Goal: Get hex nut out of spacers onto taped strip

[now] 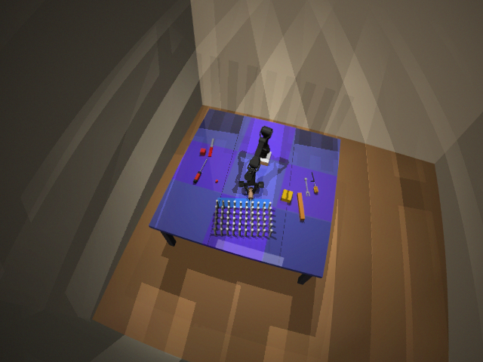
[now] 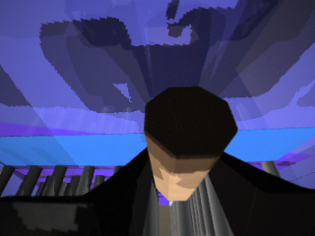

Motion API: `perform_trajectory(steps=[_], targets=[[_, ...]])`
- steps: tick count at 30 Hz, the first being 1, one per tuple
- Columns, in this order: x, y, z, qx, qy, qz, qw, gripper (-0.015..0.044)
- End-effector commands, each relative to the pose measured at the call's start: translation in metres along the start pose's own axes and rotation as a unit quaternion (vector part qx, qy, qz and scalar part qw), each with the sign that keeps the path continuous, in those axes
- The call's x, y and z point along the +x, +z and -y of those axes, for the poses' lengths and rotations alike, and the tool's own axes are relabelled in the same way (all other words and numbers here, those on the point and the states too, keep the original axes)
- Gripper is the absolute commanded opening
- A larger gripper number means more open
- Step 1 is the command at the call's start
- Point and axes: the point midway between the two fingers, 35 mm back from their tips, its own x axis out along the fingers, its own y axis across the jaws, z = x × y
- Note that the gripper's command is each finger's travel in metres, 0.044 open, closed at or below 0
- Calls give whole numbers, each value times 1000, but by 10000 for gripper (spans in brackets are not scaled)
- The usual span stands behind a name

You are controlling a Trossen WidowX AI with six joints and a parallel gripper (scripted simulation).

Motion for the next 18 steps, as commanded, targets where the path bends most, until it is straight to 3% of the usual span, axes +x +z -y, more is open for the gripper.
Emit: perform_trajectory(steps=[1, 18], targets=[[1, -8, -1, 0, 2, -6, 1000, 0], [6, -16, 0, 0, 2, -7, 1000, 0]])
